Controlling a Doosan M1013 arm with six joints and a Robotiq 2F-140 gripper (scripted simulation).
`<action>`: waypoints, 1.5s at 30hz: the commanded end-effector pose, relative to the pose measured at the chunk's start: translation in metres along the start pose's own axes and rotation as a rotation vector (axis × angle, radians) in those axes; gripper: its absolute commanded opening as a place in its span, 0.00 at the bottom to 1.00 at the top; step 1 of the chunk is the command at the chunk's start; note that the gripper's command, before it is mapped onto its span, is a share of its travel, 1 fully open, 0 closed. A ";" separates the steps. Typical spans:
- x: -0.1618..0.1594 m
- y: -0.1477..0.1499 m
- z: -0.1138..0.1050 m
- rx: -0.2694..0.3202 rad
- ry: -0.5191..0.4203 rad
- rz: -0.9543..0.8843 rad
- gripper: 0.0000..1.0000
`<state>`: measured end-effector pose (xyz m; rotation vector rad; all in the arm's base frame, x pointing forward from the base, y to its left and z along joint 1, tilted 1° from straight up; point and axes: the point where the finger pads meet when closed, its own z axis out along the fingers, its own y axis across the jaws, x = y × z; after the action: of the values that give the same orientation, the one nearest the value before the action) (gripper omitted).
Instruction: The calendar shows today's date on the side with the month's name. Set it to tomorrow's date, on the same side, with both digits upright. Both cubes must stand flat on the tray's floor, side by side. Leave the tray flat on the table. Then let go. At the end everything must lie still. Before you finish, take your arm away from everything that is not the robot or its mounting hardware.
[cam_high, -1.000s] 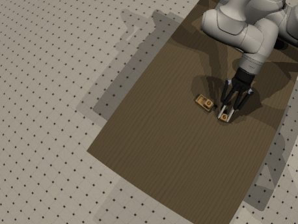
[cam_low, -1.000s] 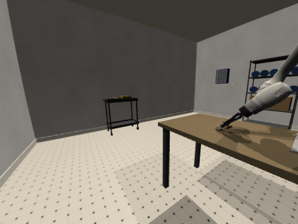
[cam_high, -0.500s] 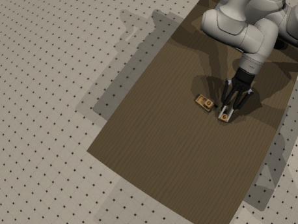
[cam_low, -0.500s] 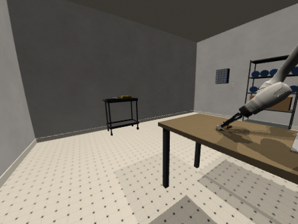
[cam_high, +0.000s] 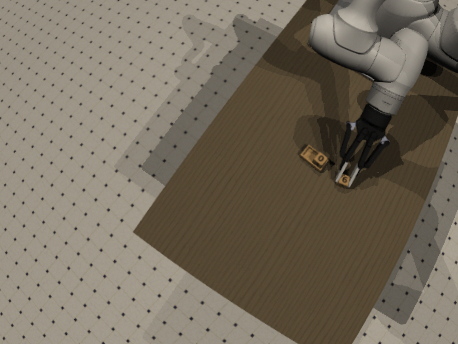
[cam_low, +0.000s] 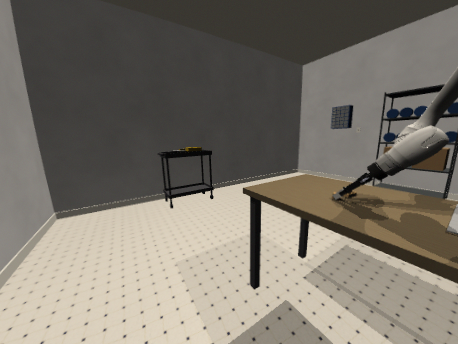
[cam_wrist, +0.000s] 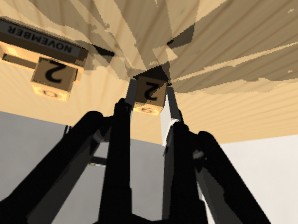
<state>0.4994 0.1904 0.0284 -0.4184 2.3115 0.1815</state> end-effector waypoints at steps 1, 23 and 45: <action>0.000 0.000 0.000 0.000 0.000 0.000 0.16; -0.033 0.000 -0.033 0.000 0.000 0.000 0.16; -0.049 0.000 -0.050 0.000 0.000 0.000 0.16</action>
<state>0.4984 0.1899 0.0982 -0.4177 2.3112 0.1795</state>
